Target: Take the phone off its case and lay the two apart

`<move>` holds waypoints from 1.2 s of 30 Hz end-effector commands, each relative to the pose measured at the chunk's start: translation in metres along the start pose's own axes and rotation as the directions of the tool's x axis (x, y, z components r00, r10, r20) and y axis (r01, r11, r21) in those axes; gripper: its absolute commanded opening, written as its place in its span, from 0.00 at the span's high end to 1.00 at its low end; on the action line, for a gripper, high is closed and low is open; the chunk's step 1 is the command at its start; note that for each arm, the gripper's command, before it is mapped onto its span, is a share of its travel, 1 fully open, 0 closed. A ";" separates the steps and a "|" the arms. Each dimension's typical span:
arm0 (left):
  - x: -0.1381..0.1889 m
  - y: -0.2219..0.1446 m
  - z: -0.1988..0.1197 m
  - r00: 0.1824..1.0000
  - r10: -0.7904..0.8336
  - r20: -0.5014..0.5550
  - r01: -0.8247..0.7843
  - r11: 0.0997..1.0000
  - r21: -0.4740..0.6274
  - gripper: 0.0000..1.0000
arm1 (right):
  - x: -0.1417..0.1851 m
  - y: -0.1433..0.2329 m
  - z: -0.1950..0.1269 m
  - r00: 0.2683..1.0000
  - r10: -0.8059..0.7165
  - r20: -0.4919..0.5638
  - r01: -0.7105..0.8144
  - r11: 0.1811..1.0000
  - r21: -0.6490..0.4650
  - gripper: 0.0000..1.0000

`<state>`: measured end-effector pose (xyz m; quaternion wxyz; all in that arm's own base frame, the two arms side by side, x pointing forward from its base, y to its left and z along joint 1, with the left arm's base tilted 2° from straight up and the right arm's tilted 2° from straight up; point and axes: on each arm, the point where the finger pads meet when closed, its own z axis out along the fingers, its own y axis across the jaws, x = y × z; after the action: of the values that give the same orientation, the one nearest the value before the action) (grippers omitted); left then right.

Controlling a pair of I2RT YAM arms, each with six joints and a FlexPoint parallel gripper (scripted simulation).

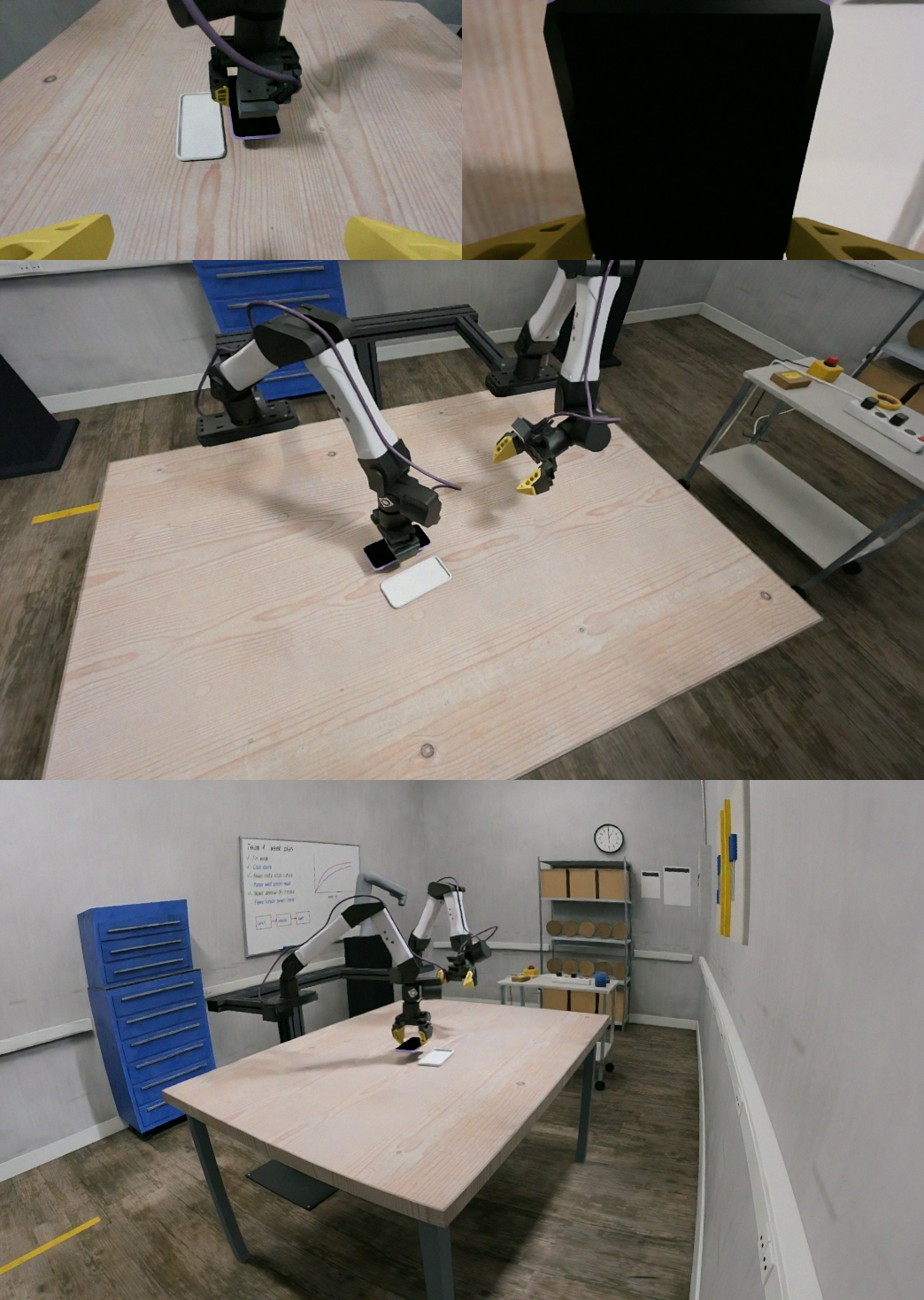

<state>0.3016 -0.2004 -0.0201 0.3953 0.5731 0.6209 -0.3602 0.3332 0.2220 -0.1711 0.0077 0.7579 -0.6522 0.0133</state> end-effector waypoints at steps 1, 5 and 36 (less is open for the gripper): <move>-0.004 -0.014 -0.002 0.999 0.029 0.033 -0.031 0.998 0.062 0.00 | -0.014 -0.003 -0.021 0.999 0.012 0.049 -0.016 0.996 0.086 0.38; -0.004 -0.023 -0.003 0.998 0.041 0.048 -0.045 0.995 0.093 0.00 | -0.011 0.017 -0.020 0.999 0.009 0.036 -0.012 0.997 0.082 0.38; -0.005 -0.035 -0.004 0.996 0.058 0.068 -0.066 0.989 0.128 0.00 | -0.002 0.045 0.020 1.000 -0.002 0.013 0.001 0.998 0.055 0.38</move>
<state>0.2609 -0.2006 -0.0206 0.3761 0.6037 0.5745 -0.4051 0.2859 0.2149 -0.1774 -0.0092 0.7596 -0.6500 0.0215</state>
